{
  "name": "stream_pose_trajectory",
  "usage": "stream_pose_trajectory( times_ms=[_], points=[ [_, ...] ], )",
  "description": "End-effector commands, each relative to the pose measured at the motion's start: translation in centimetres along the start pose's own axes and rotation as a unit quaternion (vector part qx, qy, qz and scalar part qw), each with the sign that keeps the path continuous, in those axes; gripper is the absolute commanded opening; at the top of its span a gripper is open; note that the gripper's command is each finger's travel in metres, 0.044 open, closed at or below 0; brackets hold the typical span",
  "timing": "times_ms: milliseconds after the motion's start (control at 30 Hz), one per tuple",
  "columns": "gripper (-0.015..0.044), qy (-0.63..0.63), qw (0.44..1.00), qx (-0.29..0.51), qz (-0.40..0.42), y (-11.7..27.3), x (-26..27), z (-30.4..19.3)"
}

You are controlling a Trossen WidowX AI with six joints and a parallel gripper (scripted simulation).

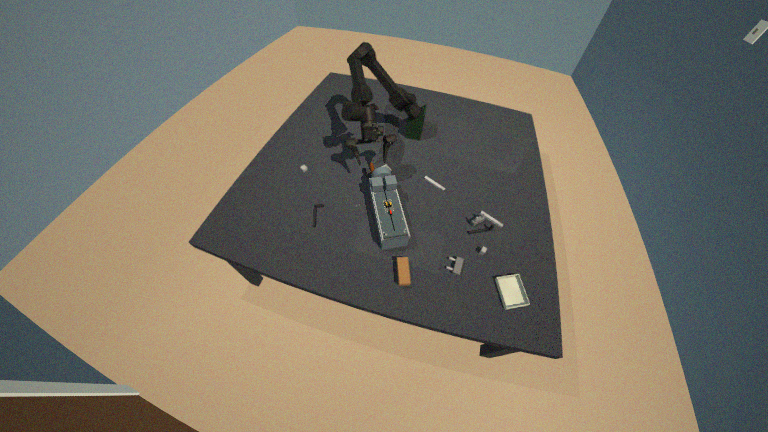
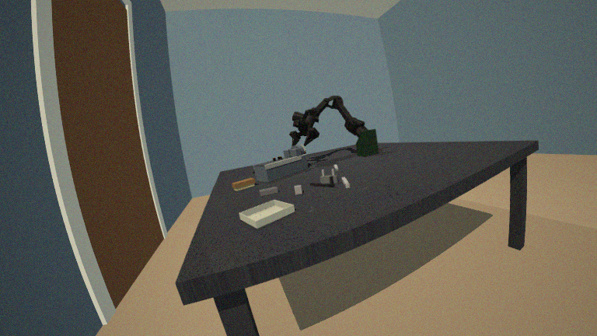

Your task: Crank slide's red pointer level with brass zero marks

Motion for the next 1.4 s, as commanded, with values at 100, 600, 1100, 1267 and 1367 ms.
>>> stream_pose_trajectory(
  times_ms=[100, 600, 1100, 1267, 1367],
  points=[
    [0.044, 0.004, 1.0, -0.001, 0.004, -0.8, 0.2, -0.7],
    [0.044, 0.004, 1.0, 0.0, 0.004, -2.6, -0.1, -2.3],
    [0.044, 0.004, 1.0, 0.0, 0.003, -4.3, -0.3, -4.1],
    [0.044, 0.005, 1.0, 0.0, 0.003, -4.7, -0.4, -4.7],
    [0.0387, 0.005, 1.0, 0.0, 0.003, -4.7, -0.4, -4.7]
  ],
)
Point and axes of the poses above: the point midway between the two fingers, 35 mm back from their tips, its own y axis back along the fingers, its own x axis across the jaws, z = x × y, the point moved 5 cm from there along y, back along the fingers, and after that the axes turned 8 degrees about -y, right-handed, at the moved point
